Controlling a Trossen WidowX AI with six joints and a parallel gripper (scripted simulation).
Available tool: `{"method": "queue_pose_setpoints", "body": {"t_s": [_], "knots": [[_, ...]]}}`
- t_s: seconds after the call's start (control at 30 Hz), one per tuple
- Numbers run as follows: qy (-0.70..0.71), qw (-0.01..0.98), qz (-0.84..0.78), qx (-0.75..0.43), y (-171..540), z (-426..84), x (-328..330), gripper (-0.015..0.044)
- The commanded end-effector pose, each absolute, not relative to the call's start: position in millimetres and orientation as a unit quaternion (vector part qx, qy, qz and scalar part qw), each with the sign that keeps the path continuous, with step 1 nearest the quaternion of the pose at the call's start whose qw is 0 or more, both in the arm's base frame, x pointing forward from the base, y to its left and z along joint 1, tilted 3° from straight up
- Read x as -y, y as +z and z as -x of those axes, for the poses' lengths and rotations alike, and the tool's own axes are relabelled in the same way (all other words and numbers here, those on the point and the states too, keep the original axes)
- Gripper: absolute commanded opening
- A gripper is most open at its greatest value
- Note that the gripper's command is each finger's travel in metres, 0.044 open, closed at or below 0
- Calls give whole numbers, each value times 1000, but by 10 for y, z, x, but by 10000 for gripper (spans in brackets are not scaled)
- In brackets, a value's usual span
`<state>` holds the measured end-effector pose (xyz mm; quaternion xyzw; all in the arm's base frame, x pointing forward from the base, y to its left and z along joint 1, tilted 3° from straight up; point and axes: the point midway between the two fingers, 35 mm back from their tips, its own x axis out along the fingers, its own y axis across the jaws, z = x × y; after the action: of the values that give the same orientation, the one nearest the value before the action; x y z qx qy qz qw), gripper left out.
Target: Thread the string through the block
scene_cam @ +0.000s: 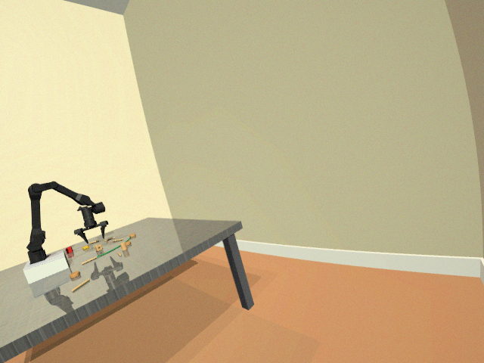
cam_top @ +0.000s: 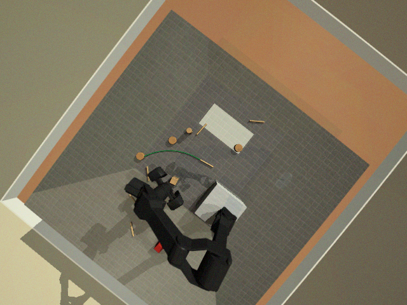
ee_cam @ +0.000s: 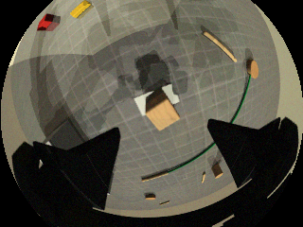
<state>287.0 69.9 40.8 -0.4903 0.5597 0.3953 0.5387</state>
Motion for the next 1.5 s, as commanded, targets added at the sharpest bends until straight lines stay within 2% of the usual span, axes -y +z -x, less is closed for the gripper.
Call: {"method": "queue_pose_setpoints", "body": {"t_s": [0.0,0.6,0.83,0.87,1.17,1.47], "knots": [[526,457,576,-428,421,-2875,-645,440],[526,457,576,-428,426,-2878,-640,440],[523,458,575,-431,425,-2877,-641,256],[523,458,575,-431,425,-2877,-641,244],[523,458,575,-431,425,-2877,-639,244],[523,458,575,-431,425,-2877,-640,7]]}}
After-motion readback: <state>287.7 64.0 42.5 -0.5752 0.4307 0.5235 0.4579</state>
